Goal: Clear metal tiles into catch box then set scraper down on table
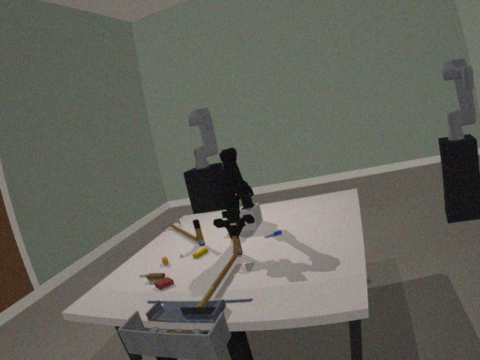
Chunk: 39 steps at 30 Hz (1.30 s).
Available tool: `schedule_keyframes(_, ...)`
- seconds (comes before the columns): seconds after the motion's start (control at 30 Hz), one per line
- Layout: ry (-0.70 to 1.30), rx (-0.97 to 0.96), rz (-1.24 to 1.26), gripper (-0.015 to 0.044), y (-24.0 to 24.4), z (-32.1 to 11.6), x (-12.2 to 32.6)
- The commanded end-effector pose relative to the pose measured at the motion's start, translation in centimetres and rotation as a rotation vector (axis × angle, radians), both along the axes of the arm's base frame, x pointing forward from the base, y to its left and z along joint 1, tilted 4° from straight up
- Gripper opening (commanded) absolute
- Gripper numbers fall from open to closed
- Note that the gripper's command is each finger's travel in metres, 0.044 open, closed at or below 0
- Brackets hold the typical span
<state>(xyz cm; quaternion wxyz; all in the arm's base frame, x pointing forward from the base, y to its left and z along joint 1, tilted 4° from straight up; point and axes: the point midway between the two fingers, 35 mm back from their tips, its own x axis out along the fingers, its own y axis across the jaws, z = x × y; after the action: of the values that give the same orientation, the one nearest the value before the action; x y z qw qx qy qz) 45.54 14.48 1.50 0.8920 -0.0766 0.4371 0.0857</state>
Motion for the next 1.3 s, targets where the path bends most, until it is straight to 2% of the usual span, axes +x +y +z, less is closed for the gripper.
schedule_keyframes(0.0,-0.014,0.003,0.001,0.0000,0.1,0.5,-0.6)
schedule_keyframes(1.27,-0.015,0.004,0.002,0.0000,-0.9,0.6,-6.4)
